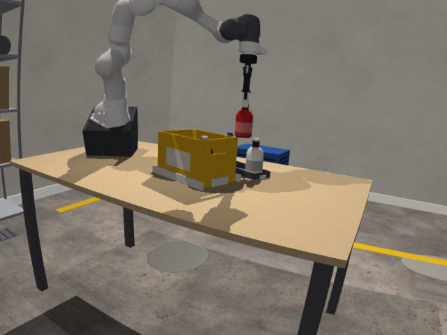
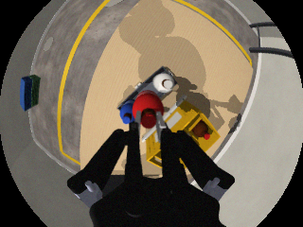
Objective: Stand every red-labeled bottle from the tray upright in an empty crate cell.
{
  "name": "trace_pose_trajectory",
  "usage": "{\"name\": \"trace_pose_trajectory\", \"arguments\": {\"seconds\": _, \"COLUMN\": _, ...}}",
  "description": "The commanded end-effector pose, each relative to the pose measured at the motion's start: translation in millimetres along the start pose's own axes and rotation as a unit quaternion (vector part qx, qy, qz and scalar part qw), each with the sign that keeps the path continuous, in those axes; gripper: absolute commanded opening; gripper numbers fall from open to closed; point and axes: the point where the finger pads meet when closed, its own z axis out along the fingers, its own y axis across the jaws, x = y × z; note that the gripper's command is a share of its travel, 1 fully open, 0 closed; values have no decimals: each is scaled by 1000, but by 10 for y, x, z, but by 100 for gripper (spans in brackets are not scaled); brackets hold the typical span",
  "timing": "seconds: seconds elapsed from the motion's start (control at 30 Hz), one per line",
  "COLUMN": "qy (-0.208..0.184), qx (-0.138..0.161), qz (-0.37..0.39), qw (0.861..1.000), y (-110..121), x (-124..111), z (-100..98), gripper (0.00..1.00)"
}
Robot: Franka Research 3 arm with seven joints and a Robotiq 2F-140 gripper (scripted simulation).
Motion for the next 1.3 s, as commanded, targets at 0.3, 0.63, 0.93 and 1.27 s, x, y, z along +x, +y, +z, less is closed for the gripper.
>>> {"name": "trace_pose_trajectory", "arguments": {"seconds": 0.3, "qy": 5, "qx": 2, "qz": -3, "qw": 1000, "y": -27, "x": 23, "z": -172, "gripper": 0}}
{"name": "trace_pose_trajectory", "arguments": {"seconds": 0.63, "qy": 5, "qx": 2, "qz": -3, "qw": 1000, "y": -27, "x": 22, "z": -189, "gripper": 0}}
{"name": "trace_pose_trajectory", "arguments": {"seconds": 0.93, "qy": 5, "qx": 2, "qz": -3, "qw": 1000, "y": -27, "x": 22, "z": -189, "gripper": 0}}
{"name": "trace_pose_trajectory", "arguments": {"seconds": 1.27, "qy": 5, "qx": 2, "qz": -3, "qw": 1000, "y": -27, "x": 22, "z": -189, "gripper": 0}}
